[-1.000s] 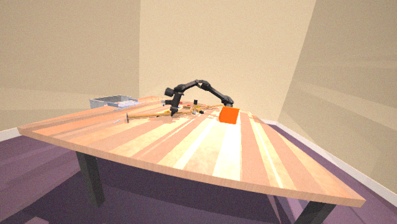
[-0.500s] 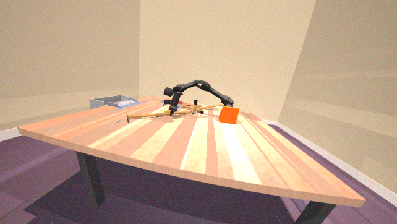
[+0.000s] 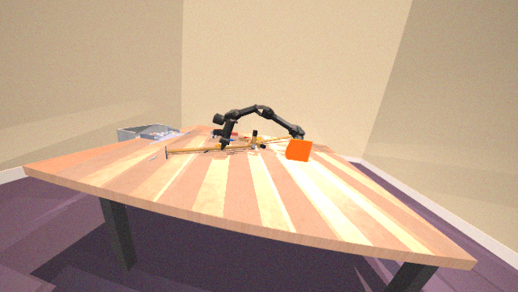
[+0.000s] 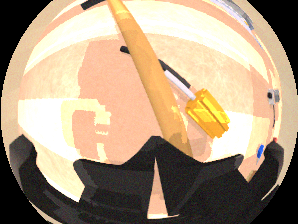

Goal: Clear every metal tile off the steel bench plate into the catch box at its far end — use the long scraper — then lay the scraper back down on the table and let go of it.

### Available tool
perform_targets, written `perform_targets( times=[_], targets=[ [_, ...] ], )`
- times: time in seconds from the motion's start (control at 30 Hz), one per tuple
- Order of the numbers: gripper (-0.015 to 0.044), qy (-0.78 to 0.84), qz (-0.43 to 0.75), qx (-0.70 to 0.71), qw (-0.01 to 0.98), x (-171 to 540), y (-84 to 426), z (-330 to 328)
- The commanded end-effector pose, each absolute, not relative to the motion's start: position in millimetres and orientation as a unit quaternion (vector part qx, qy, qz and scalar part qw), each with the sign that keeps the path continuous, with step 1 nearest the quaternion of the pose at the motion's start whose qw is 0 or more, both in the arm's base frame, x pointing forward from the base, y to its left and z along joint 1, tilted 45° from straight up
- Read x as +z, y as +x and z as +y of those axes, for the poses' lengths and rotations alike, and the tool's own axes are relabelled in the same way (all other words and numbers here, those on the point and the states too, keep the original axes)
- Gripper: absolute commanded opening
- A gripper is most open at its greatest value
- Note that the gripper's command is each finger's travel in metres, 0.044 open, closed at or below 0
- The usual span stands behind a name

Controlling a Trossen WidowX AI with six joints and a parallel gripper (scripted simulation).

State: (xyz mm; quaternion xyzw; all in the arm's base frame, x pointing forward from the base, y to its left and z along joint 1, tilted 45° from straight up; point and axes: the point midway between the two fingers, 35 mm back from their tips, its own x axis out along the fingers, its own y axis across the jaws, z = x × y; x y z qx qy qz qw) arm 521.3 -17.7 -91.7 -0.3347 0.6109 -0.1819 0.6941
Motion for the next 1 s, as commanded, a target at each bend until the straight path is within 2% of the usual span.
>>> perform_targets(
  times=[0.0, 0.97],
  targets=[
    [0.0, -0.333, 0.611, -0.185, 0.694, -88, 525, -24],
    [0.0, -0.331, 0.608, -0.188, 0.696, -72, 541, -42]
  ],
)
